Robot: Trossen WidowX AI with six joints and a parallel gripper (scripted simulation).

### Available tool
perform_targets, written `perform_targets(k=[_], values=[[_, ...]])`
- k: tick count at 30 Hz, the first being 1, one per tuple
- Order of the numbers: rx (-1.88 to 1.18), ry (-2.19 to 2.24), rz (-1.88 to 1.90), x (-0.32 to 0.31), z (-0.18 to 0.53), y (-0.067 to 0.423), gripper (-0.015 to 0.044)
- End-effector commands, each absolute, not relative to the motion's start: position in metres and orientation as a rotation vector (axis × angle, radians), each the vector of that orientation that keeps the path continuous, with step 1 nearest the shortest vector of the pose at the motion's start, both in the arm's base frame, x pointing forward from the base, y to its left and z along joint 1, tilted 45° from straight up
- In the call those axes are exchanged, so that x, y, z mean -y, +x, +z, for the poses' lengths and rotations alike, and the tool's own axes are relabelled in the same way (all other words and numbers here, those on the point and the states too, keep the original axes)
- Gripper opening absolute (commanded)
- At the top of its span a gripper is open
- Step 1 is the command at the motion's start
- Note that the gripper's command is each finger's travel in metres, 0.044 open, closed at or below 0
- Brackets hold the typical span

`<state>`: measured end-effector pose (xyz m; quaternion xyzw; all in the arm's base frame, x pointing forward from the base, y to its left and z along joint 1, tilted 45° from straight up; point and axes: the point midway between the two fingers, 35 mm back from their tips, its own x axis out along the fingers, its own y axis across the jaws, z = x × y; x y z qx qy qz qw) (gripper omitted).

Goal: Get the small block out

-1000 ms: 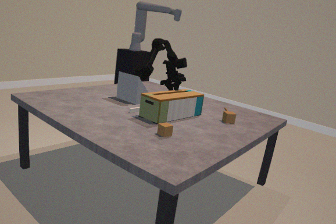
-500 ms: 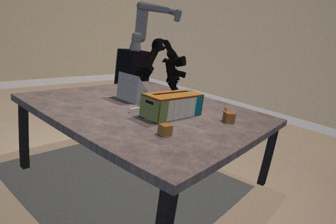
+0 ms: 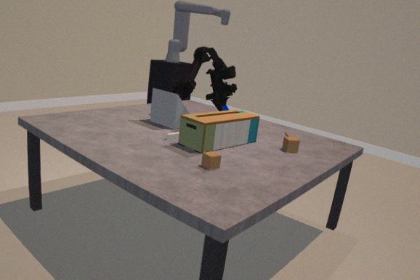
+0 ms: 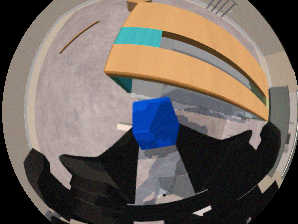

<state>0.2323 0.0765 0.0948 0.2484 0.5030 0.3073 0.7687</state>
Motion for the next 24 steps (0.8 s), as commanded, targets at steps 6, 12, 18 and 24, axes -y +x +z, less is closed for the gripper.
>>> perform_targets(k=[6,12,18,24], values=[[-1.208,0.865,0.491,-0.072,0.102,0.232,0.0],[-1.279,1.079,0.362,-0.07,0.106,0.23,0.0],[-1.342,1.292,0.226,-0.067,0.111,0.229,0.0],[-1.396,1.504,0.08,-0.064,0.115,0.228,0.0]])
